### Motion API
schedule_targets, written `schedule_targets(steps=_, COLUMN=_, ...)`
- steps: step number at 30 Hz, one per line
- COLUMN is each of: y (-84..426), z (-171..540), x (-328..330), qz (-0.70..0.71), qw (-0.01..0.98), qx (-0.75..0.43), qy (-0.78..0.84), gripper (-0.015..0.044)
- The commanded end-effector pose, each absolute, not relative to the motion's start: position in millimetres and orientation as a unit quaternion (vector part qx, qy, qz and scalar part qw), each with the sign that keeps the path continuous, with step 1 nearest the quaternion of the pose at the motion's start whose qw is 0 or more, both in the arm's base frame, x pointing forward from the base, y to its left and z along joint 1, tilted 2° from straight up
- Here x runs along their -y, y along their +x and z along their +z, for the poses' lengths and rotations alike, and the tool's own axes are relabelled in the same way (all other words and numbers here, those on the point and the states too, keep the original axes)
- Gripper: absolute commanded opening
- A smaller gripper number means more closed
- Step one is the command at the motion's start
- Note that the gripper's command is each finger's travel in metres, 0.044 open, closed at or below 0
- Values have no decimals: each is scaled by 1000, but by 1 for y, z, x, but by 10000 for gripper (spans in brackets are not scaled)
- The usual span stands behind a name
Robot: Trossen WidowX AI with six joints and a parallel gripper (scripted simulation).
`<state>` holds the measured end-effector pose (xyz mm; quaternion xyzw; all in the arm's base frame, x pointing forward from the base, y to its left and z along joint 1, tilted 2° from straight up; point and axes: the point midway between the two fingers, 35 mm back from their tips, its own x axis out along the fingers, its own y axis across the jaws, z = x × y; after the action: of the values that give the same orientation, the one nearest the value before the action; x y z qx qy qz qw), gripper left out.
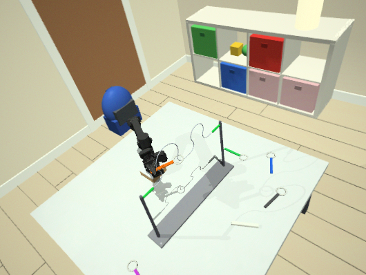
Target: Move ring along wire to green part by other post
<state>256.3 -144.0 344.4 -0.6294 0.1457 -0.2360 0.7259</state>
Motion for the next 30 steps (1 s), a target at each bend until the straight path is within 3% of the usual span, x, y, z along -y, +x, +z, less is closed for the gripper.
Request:
schedule_targets(steps=1, y=256, z=329, x=140, qz=-230, qw=763, qx=-155, qy=-584, gripper=-150)
schedule_targets(steps=30, y=262, z=246, x=77, qz=-151, qw=926, qx=-208, qy=-275, gripper=-150)
